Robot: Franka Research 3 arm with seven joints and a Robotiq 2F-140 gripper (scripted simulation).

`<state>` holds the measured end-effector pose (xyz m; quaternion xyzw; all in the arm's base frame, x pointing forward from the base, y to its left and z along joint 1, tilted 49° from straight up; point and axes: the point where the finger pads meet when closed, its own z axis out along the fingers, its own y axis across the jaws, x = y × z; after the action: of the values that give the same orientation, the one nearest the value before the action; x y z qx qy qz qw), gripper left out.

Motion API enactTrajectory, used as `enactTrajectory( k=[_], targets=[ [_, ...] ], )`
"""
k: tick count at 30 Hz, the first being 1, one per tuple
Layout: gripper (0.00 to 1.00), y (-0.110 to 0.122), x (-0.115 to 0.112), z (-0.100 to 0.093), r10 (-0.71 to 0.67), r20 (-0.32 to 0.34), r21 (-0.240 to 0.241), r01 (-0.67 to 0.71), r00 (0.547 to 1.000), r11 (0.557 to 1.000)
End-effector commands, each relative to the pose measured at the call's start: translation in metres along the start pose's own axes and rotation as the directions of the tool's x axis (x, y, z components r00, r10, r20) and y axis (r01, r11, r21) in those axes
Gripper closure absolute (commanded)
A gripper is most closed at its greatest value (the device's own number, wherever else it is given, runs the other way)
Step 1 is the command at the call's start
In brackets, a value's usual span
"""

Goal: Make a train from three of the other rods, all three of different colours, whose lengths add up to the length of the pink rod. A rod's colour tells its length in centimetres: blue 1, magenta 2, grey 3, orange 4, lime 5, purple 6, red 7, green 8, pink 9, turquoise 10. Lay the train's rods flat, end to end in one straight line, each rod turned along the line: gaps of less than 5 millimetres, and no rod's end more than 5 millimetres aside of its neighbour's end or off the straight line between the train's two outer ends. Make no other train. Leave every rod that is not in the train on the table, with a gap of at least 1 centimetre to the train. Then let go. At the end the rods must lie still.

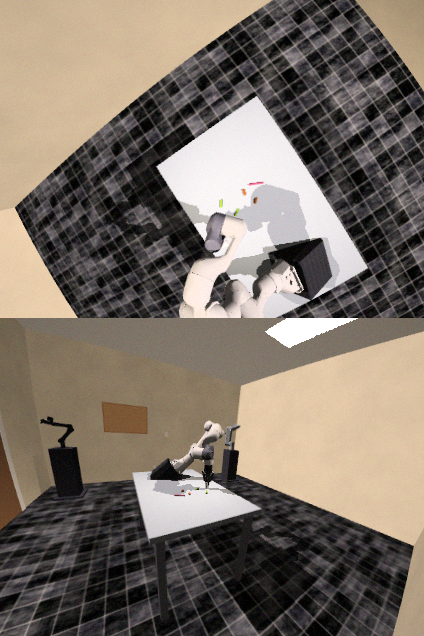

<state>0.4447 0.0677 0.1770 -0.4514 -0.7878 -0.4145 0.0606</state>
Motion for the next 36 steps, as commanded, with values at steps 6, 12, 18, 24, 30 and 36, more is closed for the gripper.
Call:
enactTrajectory(
  k=[6,12,18,24,30,36],
  targets=[
    [0.92,-0.001,0.000,0.001,-0.004,0.001,0.001,0.004,1.000,1.000],
    [0.88,-0.001,0.000,0.001,-0.004,0.001,0.001,0.004,1.000,1.000],
    [0.85,-0.001,0.000,0.001,-0.004,0.001,0.001,0.004,1.000,1.000],
    [0.85,-0.001,0.000,0.001,-0.004,0.001,0.001,0.004,1.000,1.000],
    [0.85,-0.001,0.000,-0.002,-0.004,0.001,0.001,0.004,1.000,1.000],
    [0.85,-0.001,0.000,-0.023,-0.004,0.001,0.001,0.004,1.000,1.000]
  ],
)
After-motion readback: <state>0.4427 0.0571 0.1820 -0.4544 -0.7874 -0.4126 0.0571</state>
